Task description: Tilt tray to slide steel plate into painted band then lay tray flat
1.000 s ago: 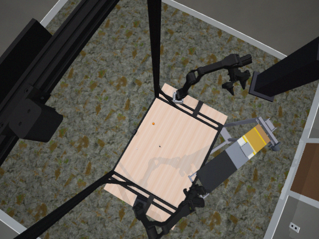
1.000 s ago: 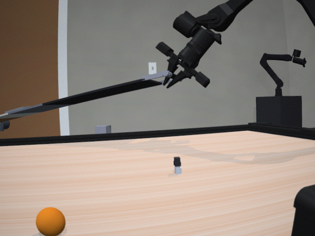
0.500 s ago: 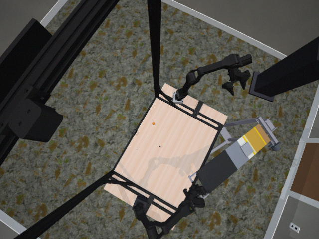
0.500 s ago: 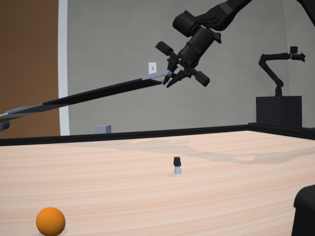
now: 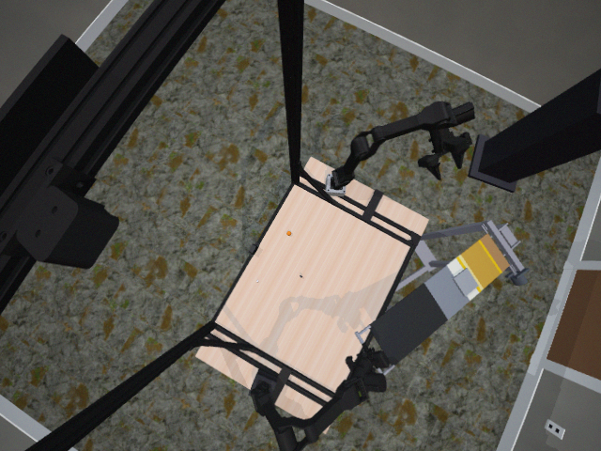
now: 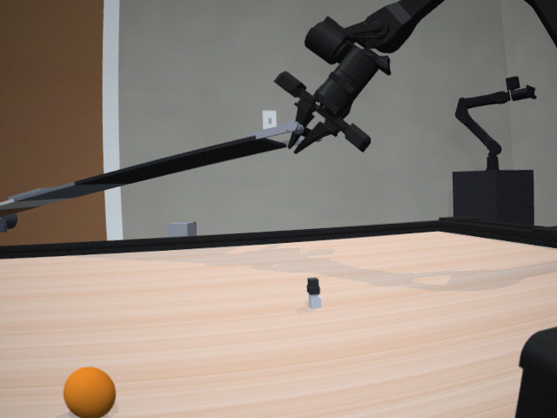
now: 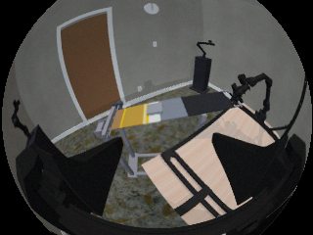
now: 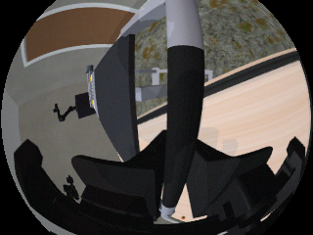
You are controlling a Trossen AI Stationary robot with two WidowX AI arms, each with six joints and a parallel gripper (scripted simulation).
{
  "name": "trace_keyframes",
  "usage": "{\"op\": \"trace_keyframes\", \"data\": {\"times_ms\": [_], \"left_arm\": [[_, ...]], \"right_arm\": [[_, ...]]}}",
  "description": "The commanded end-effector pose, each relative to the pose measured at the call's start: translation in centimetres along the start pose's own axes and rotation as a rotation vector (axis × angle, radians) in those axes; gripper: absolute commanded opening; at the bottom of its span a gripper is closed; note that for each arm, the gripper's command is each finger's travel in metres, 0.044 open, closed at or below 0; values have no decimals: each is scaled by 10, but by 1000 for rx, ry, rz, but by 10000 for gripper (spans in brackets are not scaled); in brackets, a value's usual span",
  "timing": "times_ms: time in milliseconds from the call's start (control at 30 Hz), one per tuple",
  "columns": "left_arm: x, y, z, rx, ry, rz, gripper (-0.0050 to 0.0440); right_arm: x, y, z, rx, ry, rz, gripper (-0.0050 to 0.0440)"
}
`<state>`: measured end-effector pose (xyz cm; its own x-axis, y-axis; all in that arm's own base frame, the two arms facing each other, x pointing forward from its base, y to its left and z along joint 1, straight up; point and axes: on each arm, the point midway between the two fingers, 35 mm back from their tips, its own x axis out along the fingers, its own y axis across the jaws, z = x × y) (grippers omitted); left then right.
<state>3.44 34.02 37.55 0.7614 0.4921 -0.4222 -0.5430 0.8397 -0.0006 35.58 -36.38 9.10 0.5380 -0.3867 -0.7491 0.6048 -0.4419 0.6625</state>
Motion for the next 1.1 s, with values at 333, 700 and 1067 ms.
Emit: {"op": "trace_keyframes", "data": {"times_ms": [333,700,1067], "left_arm": [[0,0,0,1,0,-1,440],[0,0,0,1,0,-1,440],[0,0,0,1,0,-1,440]], "right_arm": [[-21,20,2,0,-5,37,0],[-25,25,2,0,-5,45,0],[-30,32,2,0,-5,58,0]]}}
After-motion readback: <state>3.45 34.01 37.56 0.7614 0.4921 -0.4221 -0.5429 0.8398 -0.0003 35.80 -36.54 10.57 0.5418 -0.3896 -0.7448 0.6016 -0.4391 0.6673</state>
